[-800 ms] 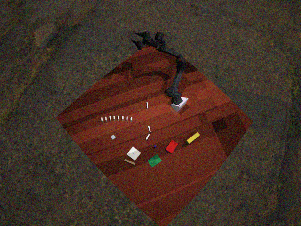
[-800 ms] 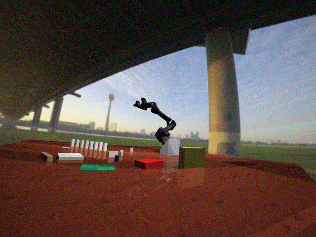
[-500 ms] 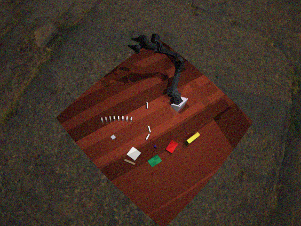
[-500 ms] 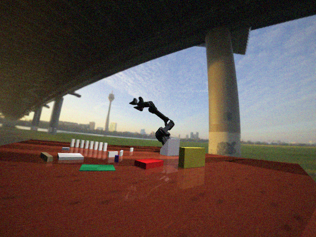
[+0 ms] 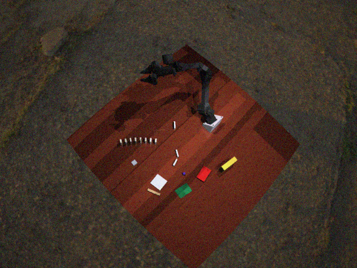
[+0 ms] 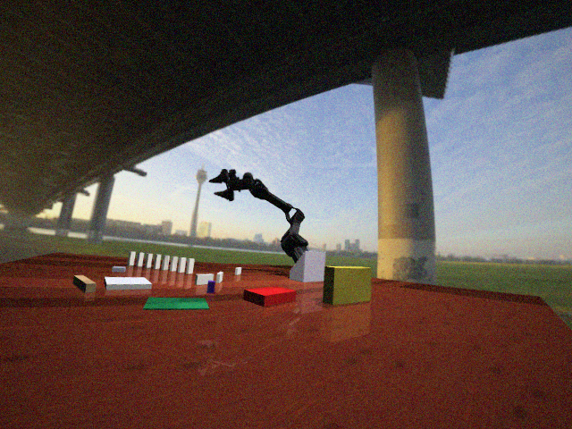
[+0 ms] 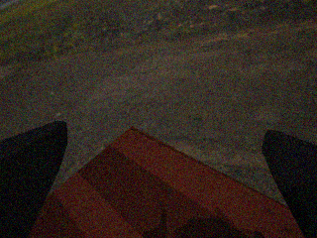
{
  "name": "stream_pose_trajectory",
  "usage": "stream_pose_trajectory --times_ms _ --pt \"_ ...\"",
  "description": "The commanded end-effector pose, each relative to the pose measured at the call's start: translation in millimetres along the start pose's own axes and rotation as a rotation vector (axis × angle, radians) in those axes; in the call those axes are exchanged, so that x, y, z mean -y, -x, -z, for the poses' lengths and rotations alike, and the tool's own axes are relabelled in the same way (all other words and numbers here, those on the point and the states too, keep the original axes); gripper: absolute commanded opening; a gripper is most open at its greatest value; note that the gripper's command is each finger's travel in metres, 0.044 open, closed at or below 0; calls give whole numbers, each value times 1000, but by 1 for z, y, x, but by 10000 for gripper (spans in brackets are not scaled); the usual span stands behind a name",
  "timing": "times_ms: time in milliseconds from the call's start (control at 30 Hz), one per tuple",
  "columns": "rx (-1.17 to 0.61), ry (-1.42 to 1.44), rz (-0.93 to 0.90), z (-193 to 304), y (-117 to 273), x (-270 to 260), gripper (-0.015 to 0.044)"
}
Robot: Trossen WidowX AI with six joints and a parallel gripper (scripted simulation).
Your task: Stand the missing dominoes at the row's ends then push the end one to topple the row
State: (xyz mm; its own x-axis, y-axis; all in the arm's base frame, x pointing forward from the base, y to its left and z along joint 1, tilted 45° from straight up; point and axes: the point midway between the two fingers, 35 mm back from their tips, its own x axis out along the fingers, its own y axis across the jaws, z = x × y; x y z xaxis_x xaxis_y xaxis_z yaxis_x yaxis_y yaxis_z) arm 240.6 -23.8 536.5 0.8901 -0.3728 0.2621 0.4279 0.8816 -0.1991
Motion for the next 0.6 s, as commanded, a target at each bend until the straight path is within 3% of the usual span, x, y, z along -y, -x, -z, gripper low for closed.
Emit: stream_pose_trajectory --times_ms 0,167,300,567 --pt "-134 -54 -106 45 -24 -55 440" --pt "-273 -174 -143 84 -34 -93 440" --pt "-355 -44 -195 116 -34 -121 440" --pt "-569 -246 -157 172 -32 -160 440"
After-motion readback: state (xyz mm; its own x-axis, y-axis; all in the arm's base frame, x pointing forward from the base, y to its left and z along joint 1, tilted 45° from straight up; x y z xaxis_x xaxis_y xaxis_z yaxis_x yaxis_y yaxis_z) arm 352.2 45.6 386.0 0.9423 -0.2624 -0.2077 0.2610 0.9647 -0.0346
